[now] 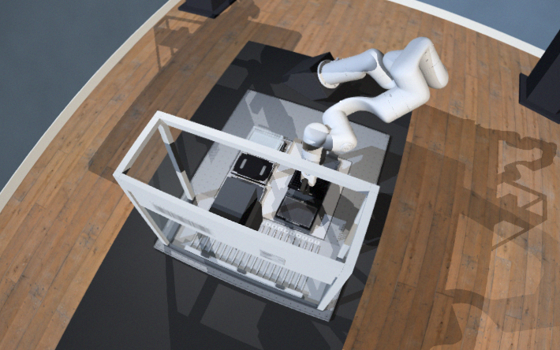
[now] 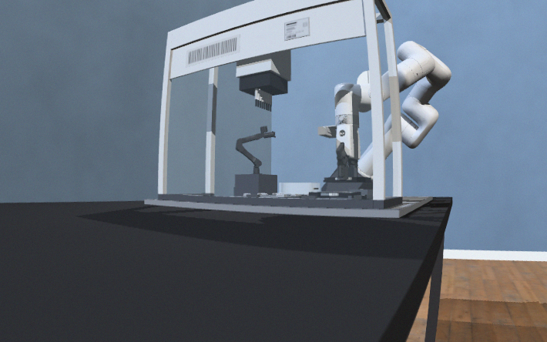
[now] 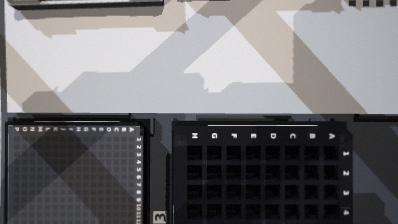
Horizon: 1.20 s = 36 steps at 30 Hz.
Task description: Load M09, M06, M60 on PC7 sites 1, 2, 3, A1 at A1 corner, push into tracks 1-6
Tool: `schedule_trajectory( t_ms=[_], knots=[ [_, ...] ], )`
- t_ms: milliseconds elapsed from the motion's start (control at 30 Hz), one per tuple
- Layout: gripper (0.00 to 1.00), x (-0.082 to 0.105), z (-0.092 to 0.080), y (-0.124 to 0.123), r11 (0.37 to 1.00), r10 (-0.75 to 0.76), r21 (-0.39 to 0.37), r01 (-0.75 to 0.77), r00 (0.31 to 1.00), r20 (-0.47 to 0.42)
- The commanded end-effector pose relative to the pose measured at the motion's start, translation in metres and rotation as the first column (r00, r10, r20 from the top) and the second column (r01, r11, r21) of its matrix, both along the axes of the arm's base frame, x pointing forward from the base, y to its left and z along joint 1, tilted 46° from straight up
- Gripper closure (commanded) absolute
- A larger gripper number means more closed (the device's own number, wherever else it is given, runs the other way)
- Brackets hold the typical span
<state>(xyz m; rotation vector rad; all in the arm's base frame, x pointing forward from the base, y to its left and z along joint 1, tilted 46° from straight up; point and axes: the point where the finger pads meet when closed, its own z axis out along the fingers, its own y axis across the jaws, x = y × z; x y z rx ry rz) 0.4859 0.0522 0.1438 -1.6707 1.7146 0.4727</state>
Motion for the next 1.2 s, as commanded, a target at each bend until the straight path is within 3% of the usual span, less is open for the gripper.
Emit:
schedule_trajectory(
  t_ms=[0, 500, 1167],
  knots=[
    [1.00, 0.002, -0.003, 0.002, 1.000, -0.004, -0.001, 0.004, 1.000, 0.003],
    [1.00, 0.007, -0.018, 0.017, 1.000, -0.004, -0.001, 0.004, 1.000, 0.003],
    [1.00, 0.007, -0.018, 0.017, 1.000, -0.004, -0.001, 0.004, 1.000, 0.003]
  ],
)
